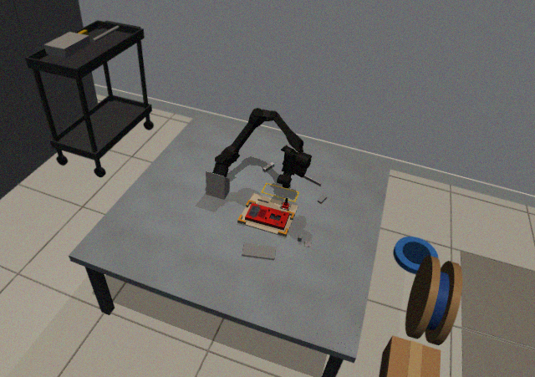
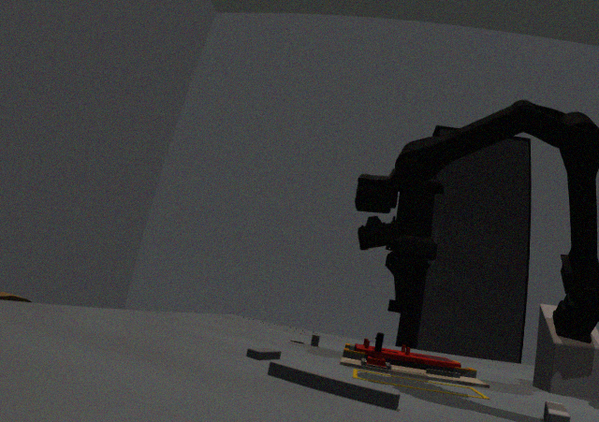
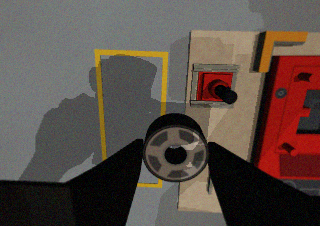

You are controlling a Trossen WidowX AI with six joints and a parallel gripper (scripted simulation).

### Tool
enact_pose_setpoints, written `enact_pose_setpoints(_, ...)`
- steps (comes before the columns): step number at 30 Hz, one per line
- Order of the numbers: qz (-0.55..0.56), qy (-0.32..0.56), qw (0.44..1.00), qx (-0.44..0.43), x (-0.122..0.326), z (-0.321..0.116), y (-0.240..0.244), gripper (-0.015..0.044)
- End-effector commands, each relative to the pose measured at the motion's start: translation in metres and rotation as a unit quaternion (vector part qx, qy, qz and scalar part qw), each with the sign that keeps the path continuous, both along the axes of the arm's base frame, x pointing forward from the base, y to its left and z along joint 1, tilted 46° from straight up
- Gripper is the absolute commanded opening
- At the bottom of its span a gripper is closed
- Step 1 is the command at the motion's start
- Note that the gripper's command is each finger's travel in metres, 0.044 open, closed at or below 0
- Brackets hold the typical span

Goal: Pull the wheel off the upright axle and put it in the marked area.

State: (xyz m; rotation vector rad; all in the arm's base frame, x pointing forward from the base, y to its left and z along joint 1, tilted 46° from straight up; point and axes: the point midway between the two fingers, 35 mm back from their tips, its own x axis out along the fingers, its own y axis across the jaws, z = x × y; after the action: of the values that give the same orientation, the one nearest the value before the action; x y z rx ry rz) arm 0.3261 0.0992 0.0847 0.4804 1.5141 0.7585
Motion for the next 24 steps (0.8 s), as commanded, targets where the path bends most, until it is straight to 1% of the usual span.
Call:
enact_pose_setpoints(1, 0.0, 0.008, 1.0, 0.002, -0.013, 0.008, 0.008, 0.0)
enact_pose_setpoints(12, 0.001, 0.007, 1.0, 0.003, -0.042, 0.033, 0.026, 0.0)
enact_pose_setpoints(24, 0.001, 0.007, 1.0, 0.004, -0.045, 0.019, 0.041, 0.0)
